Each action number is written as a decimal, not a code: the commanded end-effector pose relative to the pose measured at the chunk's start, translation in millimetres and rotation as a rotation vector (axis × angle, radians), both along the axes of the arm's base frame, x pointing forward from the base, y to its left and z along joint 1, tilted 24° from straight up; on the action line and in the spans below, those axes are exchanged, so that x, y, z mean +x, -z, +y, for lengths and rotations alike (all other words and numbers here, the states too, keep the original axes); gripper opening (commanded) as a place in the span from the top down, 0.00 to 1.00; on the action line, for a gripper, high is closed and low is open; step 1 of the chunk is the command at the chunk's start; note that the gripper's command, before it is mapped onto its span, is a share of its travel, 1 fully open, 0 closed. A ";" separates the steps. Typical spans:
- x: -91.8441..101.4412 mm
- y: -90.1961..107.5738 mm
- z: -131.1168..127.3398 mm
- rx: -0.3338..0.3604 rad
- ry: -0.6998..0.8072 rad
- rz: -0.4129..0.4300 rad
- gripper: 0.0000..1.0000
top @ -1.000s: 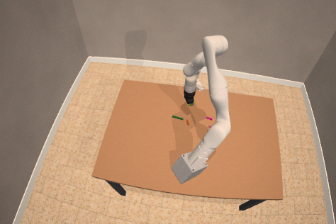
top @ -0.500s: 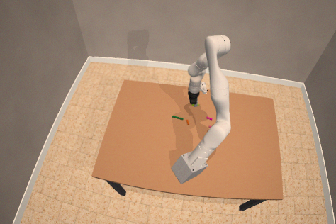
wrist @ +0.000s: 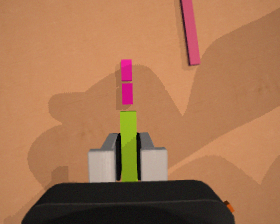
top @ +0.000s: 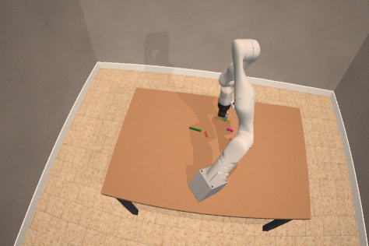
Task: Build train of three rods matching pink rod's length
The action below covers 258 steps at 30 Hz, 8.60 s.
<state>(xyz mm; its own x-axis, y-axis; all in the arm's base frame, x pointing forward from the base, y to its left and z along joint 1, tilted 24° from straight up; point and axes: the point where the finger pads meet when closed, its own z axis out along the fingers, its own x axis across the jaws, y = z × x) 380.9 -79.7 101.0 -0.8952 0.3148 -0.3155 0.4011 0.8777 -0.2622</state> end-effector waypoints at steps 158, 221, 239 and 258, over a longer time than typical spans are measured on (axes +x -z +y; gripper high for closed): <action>21.4 89.9 -36.5 0.003 -0.003 -0.001 0.46; 3.7 7.7 -4.2 0.003 -0.003 -0.001 0.00; -5.9 -37.1 13.4 0.003 -0.003 -0.001 0.00; -14.2 -75.5 28.4 0.003 -0.003 -0.001 0.00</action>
<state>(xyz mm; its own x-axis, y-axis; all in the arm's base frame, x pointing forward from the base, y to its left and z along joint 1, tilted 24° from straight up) 365.8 -54.2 175.4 -0.8949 0.3172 -0.3141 0.4034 0.8758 -0.2651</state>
